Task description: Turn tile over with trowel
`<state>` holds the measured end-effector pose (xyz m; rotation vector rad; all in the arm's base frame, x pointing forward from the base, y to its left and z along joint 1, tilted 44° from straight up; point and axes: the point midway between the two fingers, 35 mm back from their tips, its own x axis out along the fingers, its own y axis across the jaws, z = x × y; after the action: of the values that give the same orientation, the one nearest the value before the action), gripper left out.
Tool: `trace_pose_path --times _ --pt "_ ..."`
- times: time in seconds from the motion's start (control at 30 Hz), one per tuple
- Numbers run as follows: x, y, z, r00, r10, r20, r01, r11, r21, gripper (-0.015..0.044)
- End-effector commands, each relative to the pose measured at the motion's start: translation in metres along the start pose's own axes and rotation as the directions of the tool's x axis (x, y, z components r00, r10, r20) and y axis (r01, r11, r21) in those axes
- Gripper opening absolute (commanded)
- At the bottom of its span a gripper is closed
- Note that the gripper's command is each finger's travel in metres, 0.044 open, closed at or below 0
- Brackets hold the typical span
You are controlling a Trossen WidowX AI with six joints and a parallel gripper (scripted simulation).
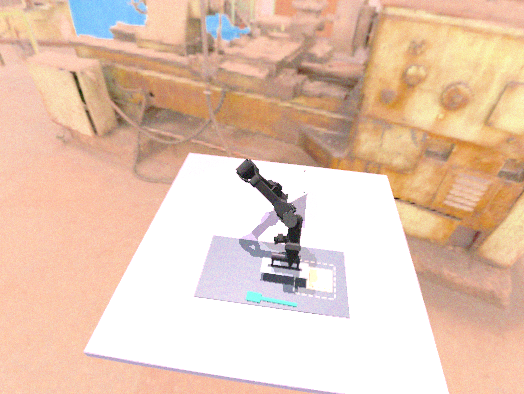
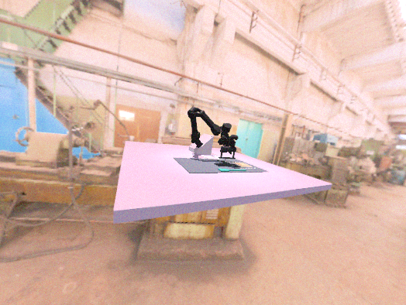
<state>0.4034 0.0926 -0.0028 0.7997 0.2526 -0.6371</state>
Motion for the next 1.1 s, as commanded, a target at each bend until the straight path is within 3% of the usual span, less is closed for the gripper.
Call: trace_pose_path --times 0.0,0.4,1.07 --pt "-0.009 0.013 0.016 1.000 0.013 -0.008 -0.013 1.000 0.007 0.0000" --pt "-0.031 0.035 0.065 1.000 0.013 0.001 -0.013 1.000 -0.016 0.0000" --pt "-0.032 0.036 0.066 1.000 0.013 0.002 -0.013 1.000 -0.016 0.0000"
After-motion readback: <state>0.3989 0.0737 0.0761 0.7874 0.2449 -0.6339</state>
